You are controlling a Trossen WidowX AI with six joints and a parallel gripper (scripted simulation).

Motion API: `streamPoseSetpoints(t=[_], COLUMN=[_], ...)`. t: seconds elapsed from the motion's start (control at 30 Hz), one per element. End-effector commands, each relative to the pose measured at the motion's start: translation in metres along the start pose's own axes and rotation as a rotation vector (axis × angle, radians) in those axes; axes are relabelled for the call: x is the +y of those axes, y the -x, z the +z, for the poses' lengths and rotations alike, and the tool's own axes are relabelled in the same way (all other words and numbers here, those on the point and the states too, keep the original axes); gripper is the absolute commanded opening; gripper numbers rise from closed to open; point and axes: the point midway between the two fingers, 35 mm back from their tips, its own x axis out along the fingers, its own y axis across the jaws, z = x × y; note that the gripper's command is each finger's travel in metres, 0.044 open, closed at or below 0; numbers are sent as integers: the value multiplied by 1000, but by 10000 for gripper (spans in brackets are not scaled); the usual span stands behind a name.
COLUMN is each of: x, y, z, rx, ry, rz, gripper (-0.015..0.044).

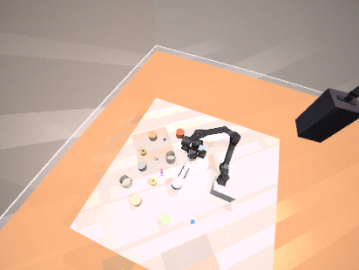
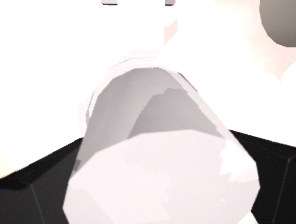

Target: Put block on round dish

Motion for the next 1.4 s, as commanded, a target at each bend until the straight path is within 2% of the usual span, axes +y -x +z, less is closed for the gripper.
streamPoseSetpoints(t=[0.0,1.37], x=[-4,-3], y=[9,62], z=[-1,0], rx=[-6,-21], ry=[-12,21], rz=[-23,-66], gripper=[0,0])
